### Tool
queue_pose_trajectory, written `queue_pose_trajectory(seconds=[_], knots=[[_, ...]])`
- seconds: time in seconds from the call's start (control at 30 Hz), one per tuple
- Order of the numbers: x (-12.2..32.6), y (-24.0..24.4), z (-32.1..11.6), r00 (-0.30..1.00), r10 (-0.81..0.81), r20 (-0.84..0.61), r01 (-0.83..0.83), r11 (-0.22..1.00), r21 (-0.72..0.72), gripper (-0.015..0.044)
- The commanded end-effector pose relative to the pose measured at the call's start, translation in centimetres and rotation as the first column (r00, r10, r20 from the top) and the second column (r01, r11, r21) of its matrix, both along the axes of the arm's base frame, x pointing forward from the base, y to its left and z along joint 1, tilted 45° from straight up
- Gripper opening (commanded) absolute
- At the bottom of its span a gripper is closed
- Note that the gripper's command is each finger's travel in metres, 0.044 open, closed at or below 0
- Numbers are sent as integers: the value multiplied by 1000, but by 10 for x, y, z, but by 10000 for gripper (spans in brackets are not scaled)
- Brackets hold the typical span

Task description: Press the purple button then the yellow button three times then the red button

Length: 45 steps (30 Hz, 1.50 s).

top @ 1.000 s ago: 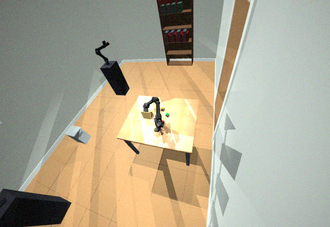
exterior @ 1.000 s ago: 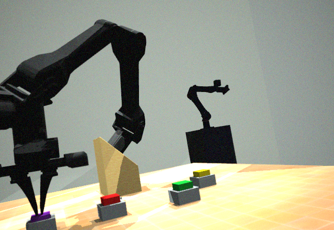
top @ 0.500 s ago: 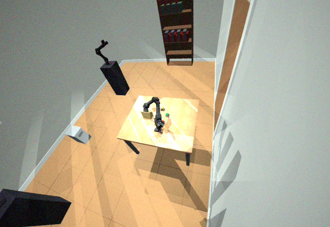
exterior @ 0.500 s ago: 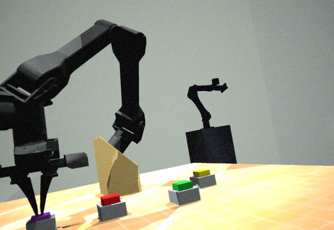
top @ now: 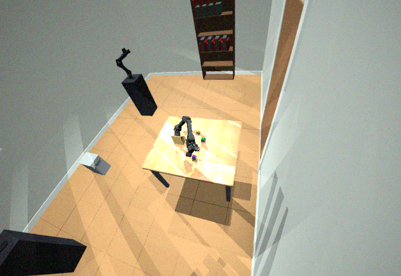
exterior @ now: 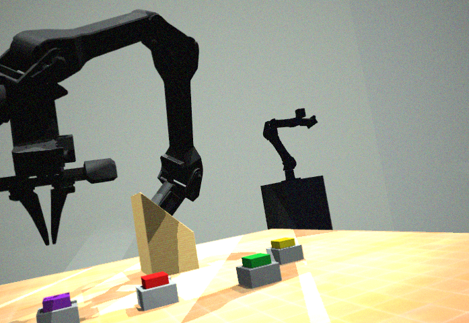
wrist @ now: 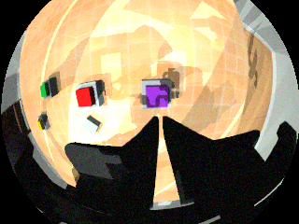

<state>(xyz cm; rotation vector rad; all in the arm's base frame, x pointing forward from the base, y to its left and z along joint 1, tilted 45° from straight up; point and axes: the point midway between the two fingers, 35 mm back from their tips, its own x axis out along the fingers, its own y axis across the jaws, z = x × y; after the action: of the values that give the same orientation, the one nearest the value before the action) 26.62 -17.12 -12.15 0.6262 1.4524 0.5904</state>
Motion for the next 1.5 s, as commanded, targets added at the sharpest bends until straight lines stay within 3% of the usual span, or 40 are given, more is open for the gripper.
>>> queue_pose_trajectory(seconds=[0.0, 0.1, 0.5, 0.93, 1.13, 1.3, 1.47], knots=[[0, -15, 13, 1000, 0, 12, 0, 1000, -15, 20], [5, -10, 22, 1000, -2, 9, 2, 1000, -20, 20], [36, 110, 166, 1000, -21, -4, 21, 998, -61, 20], [-44, 245, 269, 1000, -5, 6, 5, 1000, -4, 20], [-58, 258, 274, 1000, 0, 5, 0, 1000, 8, 20], [-56, 295, 237, 1000, 0, 7, 0, 1000, 9, 20], [-56, 301, 232, 1000, 0, 7, 0, 1000, 12, 20]])
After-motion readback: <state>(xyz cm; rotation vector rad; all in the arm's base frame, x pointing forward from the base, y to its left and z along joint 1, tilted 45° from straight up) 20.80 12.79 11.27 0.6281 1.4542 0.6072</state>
